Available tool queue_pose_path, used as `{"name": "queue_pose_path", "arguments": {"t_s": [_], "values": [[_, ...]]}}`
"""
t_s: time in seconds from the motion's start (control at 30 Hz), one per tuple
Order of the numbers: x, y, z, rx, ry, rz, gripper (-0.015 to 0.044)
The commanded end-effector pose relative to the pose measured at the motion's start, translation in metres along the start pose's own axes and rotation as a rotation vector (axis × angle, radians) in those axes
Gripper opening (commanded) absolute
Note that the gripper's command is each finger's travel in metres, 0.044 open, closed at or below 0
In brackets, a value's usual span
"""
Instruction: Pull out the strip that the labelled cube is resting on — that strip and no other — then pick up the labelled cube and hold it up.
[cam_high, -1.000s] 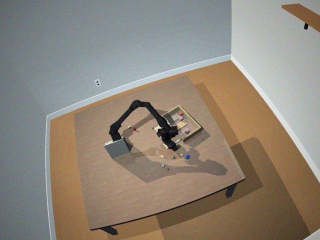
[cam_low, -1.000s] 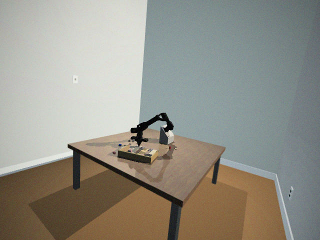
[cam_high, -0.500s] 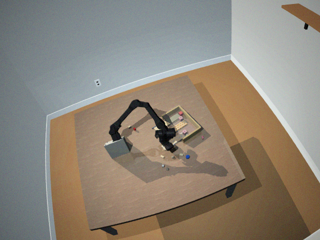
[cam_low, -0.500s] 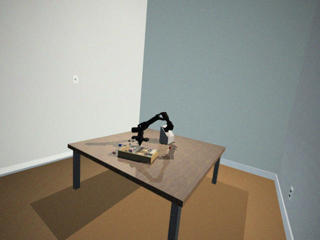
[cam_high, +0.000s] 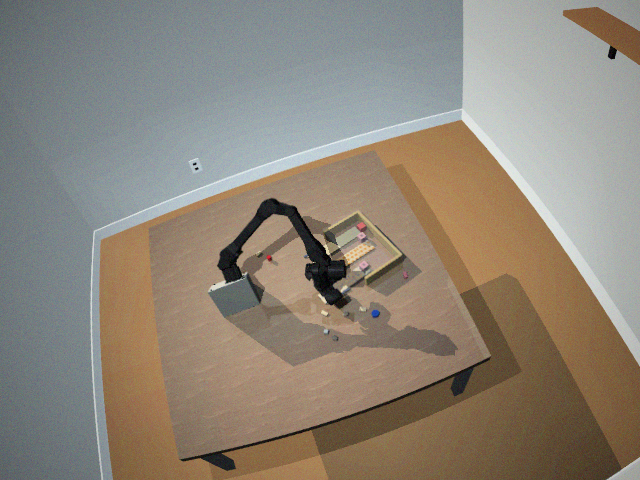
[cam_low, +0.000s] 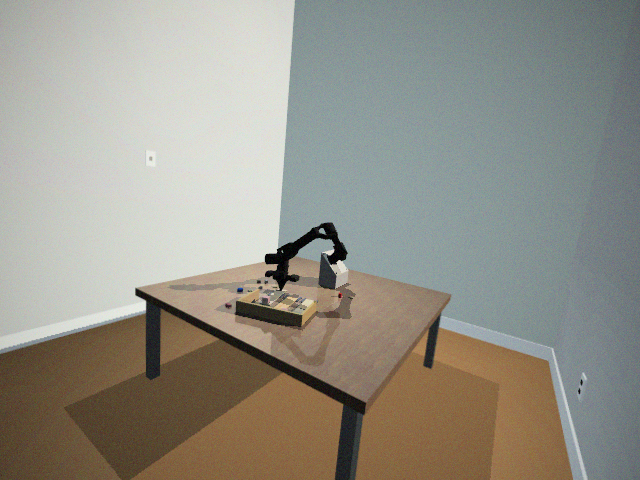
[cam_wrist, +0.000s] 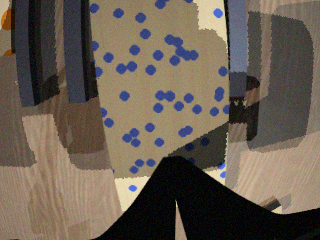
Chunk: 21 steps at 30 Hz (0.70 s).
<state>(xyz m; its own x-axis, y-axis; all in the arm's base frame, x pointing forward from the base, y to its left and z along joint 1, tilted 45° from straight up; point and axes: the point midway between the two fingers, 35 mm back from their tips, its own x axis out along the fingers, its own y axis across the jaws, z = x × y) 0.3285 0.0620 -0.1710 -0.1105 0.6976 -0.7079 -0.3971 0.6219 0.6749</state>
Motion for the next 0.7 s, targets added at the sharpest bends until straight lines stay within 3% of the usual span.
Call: {"name": "queue_pose_path", "arguments": {"t_s": [0.0, 0.67], "values": [[0.006, 0.002, -0.014, 0.005, 0.027, 0.002, 0.0000], [0.005, 0.003, -0.046, 0.006, 0.028, 0.001, 0.0000]]}}
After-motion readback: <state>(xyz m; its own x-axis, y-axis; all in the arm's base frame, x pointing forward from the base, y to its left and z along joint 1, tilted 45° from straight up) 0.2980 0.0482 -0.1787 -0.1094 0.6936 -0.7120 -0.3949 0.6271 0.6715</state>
